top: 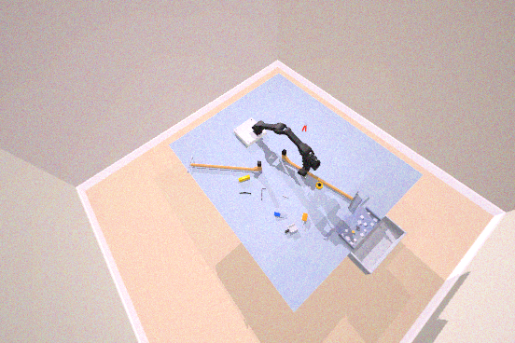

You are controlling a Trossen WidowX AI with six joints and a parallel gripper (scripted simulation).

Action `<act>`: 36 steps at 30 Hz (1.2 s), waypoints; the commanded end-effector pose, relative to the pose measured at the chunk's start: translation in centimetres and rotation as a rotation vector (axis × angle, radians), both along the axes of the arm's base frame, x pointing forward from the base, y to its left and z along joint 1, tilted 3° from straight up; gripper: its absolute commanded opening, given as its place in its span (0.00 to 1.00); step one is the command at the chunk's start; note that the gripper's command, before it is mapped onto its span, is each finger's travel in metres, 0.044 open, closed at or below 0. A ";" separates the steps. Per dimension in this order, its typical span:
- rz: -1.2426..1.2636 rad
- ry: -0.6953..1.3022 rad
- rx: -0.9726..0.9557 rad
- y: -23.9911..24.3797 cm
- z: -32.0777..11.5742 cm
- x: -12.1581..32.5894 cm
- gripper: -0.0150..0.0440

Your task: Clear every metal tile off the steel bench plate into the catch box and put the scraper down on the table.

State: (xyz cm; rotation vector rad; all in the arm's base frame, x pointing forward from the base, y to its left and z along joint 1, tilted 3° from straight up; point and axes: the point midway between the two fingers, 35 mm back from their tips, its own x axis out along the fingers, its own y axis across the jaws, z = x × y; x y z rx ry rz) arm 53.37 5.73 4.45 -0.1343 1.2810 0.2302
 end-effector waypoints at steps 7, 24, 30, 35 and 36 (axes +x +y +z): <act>-0.006 -0.012 -0.008 -1.6 0.2 0.7 0.25; -0.002 -0.029 0.001 -1.3 4.2 0.1 0.25; -0.003 -0.045 0.002 -1.4 6.5 -0.2 0.25; -0.004 -0.058 0.003 -1.5 8.4 -0.5 0.25; -0.004 -0.060 0.003 -1.5 8.8 -0.6 0.25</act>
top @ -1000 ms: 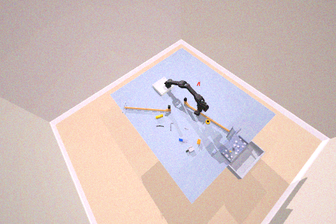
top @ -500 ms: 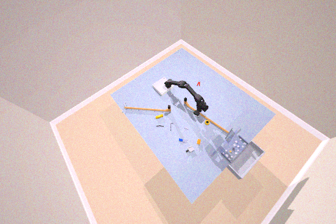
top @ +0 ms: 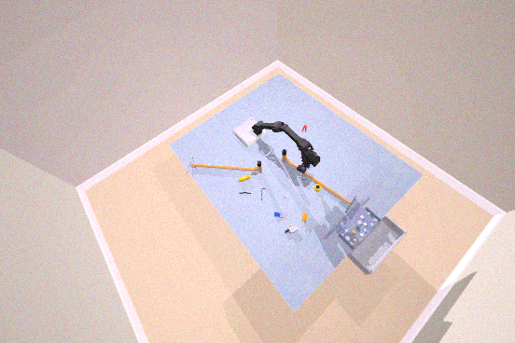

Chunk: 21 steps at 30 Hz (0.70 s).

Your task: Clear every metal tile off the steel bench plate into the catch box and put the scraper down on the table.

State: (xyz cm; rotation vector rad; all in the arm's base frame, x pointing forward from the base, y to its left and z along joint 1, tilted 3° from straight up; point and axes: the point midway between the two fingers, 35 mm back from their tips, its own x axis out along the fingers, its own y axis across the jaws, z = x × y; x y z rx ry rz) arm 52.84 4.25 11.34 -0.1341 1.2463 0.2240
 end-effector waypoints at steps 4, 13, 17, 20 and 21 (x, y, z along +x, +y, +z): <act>0.000 -0.032 0.003 -0.1 2.9 -0.3 0.25; -0.001 -0.030 0.002 -0.1 2.7 -0.3 0.25; -0.001 -0.022 0.001 -0.1 2.4 -0.4 0.25; -0.001 -0.022 0.001 -0.1 2.4 -0.4 0.25; -0.001 -0.022 0.001 -0.1 2.4 -0.4 0.25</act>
